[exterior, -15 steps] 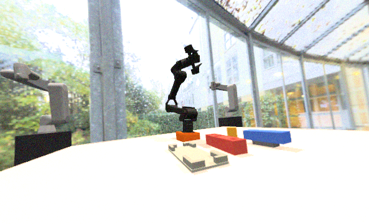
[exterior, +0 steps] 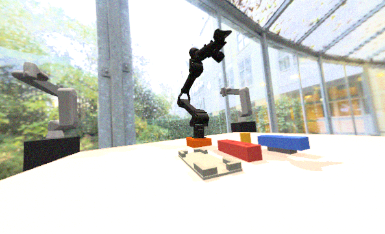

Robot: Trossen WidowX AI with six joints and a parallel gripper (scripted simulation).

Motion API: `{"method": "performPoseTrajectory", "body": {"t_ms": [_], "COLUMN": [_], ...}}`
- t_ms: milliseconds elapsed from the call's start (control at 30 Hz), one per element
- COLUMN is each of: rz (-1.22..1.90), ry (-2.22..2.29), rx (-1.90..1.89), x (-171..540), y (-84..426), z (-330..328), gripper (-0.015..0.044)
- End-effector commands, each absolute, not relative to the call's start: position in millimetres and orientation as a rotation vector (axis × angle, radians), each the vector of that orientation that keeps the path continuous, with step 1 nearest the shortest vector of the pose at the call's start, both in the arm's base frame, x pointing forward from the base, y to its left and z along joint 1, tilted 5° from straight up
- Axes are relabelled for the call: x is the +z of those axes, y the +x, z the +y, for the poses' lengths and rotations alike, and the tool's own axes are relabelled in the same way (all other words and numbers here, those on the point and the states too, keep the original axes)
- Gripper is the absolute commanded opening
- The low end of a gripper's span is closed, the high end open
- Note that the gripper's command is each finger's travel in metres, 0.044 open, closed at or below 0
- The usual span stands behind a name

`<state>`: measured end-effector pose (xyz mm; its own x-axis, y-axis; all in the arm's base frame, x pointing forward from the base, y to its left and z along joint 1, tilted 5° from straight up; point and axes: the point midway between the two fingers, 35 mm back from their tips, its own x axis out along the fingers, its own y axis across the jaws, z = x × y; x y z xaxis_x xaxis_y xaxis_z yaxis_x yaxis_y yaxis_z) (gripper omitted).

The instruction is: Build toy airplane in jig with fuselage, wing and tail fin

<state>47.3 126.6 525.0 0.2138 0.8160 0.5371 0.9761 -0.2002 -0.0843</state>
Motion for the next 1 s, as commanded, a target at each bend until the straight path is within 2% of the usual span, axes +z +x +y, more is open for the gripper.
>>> {"method": "performPoseTrajectory", "body": {"t_ms": [0,200,533,767,967], "rz": [-1.446,-0.971,-0.536,0.184,0.825], "ry": [-1.948,-1.669,-1.405,-0.865,-0.406], "rx": [-0.142,0.334,0.575,0.732,0.598], "x": [512.8,464.6,406.6,304.0,213.5], "y": [104.2,193.2,249.7,298.8,300.5], "z": [131.8,132.7,125.7,109.7,85.7], "gripper": [0.044,0.044,0.044,0.044,0.044]}}
